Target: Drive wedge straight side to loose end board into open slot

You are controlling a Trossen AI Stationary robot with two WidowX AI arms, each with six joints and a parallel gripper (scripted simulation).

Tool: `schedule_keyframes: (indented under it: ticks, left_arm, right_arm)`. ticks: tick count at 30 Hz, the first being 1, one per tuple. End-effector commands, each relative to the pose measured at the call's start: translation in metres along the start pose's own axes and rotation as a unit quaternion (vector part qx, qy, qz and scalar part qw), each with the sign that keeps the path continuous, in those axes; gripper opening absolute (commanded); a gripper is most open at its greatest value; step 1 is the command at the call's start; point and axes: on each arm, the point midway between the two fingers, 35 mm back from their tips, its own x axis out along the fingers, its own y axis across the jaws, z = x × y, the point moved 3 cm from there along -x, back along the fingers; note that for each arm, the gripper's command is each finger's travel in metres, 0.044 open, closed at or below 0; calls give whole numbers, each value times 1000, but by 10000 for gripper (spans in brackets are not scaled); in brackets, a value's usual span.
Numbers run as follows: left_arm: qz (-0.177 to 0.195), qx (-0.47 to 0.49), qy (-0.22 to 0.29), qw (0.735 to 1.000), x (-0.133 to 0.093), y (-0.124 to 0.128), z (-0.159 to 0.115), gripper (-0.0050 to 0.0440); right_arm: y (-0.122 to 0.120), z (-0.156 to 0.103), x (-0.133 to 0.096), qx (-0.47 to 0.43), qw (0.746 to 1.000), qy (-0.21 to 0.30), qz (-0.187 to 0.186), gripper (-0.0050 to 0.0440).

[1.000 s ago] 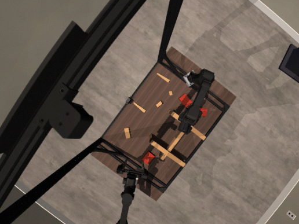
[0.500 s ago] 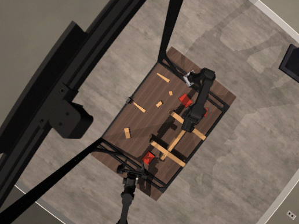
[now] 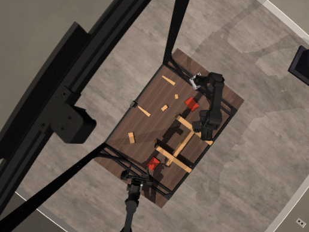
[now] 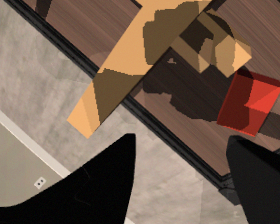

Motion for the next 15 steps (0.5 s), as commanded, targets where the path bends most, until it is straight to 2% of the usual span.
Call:
schedule_keyframes:
  ticks: [1,6,12,15]
  left_arm:
    - [-13,-136,-63,989,-9,8,-3,128]
    - [-40,-292,-140,945,-26,16,-9,8]
    - [-81,-449,-204,866,-44,23,-16,0]
    - [-83,-456,-207,862,-45,23,-16,0]
  right_arm:
    - [0,0,0,0,1000,0,0,440]
    - [0,0,0,0,1000,0,0,440]
    - [0,0,0,0,1000,0,0,440]
    - [0,0,0,0,1000,0,0,440]
